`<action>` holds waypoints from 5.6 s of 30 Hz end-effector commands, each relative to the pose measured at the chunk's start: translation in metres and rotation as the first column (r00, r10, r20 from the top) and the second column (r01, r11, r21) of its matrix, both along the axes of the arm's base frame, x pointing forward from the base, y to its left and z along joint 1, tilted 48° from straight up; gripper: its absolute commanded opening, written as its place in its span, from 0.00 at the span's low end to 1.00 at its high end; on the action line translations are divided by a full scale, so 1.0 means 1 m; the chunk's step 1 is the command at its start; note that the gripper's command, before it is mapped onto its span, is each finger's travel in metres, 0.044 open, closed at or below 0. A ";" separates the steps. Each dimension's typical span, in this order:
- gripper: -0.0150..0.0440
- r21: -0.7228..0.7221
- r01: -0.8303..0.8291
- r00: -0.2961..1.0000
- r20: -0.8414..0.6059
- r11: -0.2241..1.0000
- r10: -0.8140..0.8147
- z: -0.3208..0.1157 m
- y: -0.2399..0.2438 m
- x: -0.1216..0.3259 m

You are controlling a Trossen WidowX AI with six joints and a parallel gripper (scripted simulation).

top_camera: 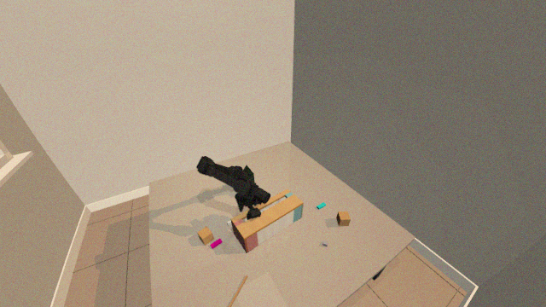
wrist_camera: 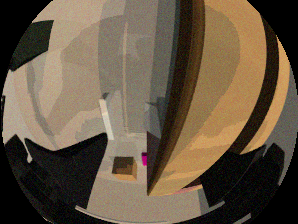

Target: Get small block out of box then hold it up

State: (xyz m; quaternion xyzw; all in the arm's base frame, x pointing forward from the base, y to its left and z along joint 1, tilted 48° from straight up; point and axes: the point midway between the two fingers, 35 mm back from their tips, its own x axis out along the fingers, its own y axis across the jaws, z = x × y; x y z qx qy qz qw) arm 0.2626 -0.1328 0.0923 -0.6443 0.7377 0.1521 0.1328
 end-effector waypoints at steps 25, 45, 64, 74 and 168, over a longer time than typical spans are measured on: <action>0.74 0.069 0.243 0.779 0.580 0.968 -0.237 0.051 0.037 -0.001; 0.74 0.883 0.049 -0.999 0.041 0.467 0.026 0.074 0.027 -0.027; 0.74 0.594 -0.640 -0.026 -0.651 0.488 0.759 0.093 0.024 -0.039; 0.74 0.585 -0.644 -0.004 -0.646 0.492 0.763 0.093 0.024 -0.039; 0.25 0.707 -0.565 -0.336 -0.668 0.425 0.665 0.030 -0.036 -0.050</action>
